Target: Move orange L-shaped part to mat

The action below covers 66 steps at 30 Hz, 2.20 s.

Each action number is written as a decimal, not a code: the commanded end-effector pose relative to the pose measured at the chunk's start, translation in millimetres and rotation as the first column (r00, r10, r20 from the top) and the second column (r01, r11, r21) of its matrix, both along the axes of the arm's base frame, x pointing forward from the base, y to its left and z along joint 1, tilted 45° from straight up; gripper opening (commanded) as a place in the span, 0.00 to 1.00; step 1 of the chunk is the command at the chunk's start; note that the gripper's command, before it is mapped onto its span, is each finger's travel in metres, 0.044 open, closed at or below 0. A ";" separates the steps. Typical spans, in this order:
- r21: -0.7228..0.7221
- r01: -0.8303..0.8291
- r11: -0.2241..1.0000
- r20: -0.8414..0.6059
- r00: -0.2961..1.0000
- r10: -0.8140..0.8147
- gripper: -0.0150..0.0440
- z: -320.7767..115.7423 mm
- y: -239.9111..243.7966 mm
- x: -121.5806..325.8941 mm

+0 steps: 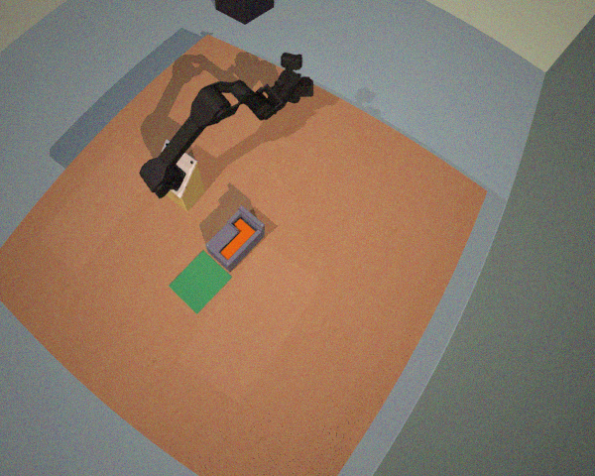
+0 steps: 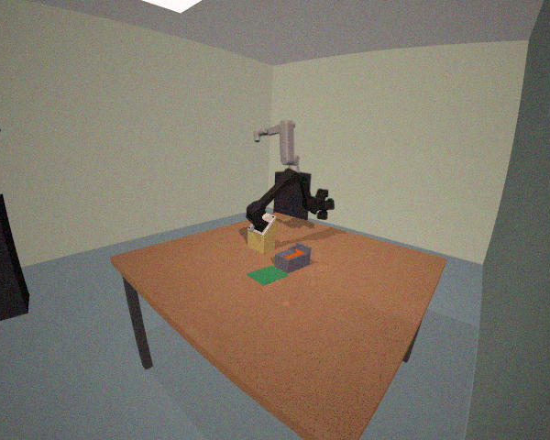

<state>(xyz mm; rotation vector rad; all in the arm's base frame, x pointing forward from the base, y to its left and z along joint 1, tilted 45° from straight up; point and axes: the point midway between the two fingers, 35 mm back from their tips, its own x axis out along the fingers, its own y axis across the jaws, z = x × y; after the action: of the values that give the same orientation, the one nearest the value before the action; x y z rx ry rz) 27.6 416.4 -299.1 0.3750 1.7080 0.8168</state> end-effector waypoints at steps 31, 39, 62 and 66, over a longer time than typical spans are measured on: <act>-0.882 0.429 0.196 0.445 0.895 0.040 0.56 255.1 -291.7 216.6; -0.920 0.384 0.080 0.391 0.914 0.106 0.56 296.5 -329.5 214.1; -0.919 0.385 0.078 0.392 0.914 0.107 0.56 235.7 -388.8 219.6; -0.919 0.385 0.078 0.392 0.914 0.107 0.56 230.9 -393.5 220.0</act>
<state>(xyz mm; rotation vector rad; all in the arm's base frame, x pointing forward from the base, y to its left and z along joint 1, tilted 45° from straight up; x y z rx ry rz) 249.0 27.6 -64.7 -0.5787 1.4140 -0.6014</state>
